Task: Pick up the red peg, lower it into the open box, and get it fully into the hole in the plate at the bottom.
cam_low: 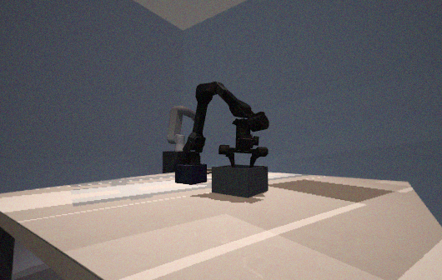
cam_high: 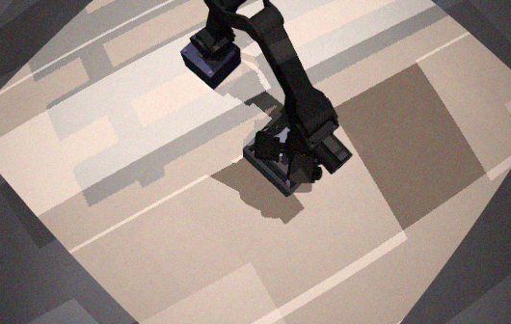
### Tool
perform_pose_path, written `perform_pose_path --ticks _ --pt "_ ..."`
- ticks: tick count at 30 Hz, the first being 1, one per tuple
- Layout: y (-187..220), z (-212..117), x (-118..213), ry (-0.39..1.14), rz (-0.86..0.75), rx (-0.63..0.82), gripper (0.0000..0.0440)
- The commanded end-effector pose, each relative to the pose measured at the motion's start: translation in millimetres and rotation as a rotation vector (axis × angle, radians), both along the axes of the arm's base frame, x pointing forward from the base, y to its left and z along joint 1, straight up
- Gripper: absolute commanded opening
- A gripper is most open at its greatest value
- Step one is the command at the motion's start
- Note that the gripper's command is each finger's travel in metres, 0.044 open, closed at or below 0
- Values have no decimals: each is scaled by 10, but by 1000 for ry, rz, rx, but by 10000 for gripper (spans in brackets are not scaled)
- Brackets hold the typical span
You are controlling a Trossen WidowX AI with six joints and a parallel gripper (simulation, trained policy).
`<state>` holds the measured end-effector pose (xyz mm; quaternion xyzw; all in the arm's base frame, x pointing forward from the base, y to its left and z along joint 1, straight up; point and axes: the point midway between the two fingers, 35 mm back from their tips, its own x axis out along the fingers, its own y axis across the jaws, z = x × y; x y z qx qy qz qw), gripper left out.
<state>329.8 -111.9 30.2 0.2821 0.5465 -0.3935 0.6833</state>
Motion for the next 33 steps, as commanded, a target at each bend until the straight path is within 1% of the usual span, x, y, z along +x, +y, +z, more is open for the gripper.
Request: perform_pose_path --ticks 1,5,6,18,33 --pt "-96 52 120 -10 16 -20 356" --pt "-184 85 222 -24 24 -38 432" --pt "-207 102 254 -34 25 -44 440" --pt "-530 294 516 -127 4 -121 440" --pt "-533 296 518 -128 3 -122 440"
